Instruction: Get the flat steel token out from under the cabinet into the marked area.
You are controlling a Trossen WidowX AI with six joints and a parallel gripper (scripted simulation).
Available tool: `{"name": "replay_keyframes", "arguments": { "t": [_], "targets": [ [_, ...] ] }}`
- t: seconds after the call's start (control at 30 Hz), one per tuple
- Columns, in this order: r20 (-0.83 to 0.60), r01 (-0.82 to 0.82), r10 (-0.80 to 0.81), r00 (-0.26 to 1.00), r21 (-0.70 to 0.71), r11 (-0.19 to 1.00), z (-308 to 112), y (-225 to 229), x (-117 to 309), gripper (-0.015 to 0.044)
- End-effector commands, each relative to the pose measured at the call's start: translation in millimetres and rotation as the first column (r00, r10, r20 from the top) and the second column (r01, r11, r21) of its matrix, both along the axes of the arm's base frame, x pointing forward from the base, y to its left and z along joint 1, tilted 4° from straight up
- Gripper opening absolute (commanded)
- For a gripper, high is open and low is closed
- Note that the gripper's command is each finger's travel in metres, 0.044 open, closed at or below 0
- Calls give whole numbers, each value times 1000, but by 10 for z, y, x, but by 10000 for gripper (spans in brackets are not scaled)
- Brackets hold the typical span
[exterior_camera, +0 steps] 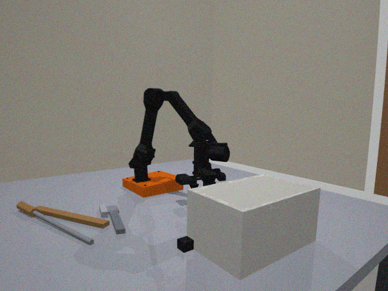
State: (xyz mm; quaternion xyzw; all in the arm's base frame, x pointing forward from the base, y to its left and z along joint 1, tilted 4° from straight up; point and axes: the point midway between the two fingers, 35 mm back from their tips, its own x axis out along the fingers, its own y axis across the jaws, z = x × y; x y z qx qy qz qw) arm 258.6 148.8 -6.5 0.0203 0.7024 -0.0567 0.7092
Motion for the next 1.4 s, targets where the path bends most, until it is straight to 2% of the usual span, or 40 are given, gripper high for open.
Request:
{"name": "replay_keyframes", "arguments": {
  "t": [0.0,0.7,1.27,1.37],
  "targets": [
    [-5,0,0,1000,0,1000,-10,7,-91,0],
    [-8,0,0,1000,1,1000,-18,69,-413,0],
    [-7,5,-5,1000,2,1000,15,163,-424,0],
    [-7,6,-6,1000,-4,1000,-3,128,-420,79]
  ]
}}
